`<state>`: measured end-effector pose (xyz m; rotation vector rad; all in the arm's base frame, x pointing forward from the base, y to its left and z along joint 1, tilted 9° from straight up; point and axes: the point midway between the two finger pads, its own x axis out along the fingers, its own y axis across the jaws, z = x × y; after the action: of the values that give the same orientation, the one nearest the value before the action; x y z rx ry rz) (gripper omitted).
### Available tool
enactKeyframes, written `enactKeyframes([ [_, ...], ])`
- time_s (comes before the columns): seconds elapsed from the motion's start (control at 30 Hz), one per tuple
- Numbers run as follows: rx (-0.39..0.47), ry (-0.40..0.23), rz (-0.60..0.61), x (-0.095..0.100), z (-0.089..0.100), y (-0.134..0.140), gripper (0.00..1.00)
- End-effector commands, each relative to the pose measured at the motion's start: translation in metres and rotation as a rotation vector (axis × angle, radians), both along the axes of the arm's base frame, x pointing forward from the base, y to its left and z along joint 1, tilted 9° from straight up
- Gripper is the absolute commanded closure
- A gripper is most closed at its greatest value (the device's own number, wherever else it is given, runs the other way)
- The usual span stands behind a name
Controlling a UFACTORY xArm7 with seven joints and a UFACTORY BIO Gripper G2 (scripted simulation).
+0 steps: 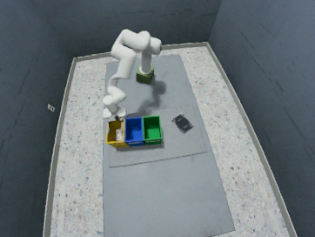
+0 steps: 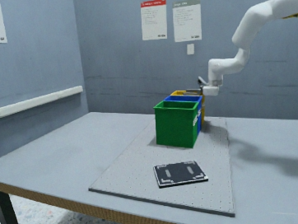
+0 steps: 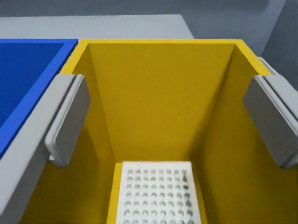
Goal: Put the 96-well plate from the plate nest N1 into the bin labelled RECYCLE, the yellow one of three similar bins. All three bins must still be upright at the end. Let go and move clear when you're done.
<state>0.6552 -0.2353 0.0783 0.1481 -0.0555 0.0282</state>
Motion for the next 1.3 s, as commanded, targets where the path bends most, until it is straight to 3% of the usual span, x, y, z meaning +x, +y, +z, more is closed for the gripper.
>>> enactKeyframes([
  [0.0, -0.002, -0.004, -0.001, 0.001, 0.002, -0.001, 0.82],
  [0.87, -0.002, -0.004, -0.001, 0.001, 0.002, -0.001, 0.82],
  [1.27, -0.002, -0.004, -0.001, 0.000, 0.019, -0.004, 0.82],
])
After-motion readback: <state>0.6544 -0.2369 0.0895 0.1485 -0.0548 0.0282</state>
